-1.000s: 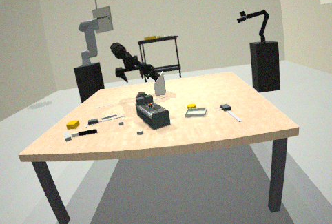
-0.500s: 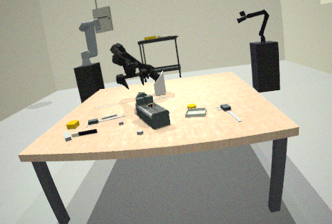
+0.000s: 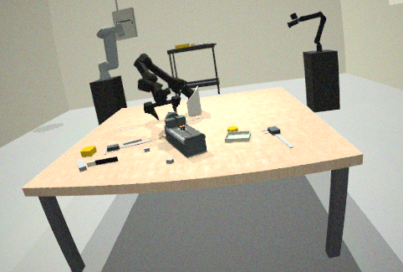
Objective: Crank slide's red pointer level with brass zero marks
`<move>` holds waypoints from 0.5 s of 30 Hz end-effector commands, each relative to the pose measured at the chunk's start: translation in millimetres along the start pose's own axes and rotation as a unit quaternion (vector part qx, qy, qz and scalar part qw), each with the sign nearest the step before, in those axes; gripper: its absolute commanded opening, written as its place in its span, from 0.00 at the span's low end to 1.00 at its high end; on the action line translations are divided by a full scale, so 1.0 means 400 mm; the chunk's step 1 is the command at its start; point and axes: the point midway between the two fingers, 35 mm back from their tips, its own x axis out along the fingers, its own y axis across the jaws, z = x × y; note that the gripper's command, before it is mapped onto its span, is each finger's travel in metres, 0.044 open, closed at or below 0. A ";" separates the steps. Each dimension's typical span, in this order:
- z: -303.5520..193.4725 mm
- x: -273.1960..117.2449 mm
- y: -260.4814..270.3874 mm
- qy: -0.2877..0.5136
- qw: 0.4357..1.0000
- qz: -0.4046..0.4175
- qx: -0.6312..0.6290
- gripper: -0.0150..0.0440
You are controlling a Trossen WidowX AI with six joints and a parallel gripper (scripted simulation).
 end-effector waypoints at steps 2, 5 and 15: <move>-0.013 0.017 0.004 -0.002 1.000 0.003 -0.004 1.00; -0.021 0.026 0.003 -0.002 1.000 0.003 -0.004 1.00; -0.049 0.056 0.003 -0.002 1.000 0.003 -0.004 1.00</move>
